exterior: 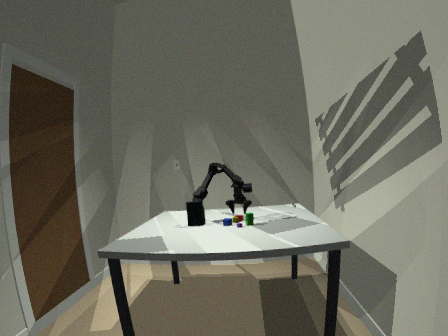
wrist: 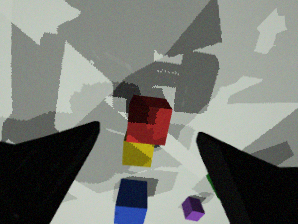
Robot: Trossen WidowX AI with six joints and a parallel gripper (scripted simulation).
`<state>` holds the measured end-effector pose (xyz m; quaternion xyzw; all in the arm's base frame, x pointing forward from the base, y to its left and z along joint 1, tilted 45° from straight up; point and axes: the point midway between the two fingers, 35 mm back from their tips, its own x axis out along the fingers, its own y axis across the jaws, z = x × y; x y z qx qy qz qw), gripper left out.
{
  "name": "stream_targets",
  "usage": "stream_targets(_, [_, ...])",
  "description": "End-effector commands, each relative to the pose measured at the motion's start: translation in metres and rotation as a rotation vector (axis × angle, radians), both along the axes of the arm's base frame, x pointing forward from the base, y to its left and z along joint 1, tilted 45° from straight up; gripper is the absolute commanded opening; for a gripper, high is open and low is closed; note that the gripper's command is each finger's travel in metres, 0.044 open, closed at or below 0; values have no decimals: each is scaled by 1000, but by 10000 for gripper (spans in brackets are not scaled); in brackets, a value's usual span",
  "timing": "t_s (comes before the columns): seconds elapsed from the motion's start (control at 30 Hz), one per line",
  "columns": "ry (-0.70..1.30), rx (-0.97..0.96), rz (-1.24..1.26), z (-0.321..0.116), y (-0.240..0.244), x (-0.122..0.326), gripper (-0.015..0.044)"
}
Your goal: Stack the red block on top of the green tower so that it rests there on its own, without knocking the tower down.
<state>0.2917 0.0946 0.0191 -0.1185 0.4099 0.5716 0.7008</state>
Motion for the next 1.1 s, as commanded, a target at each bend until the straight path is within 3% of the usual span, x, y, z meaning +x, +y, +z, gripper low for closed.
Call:
stream_targets(0.0, [5, 3, -2, -5, 5, 0, 440])
stream_targets(1.07, [5, 6, -2, -29, 30, -1, 440])
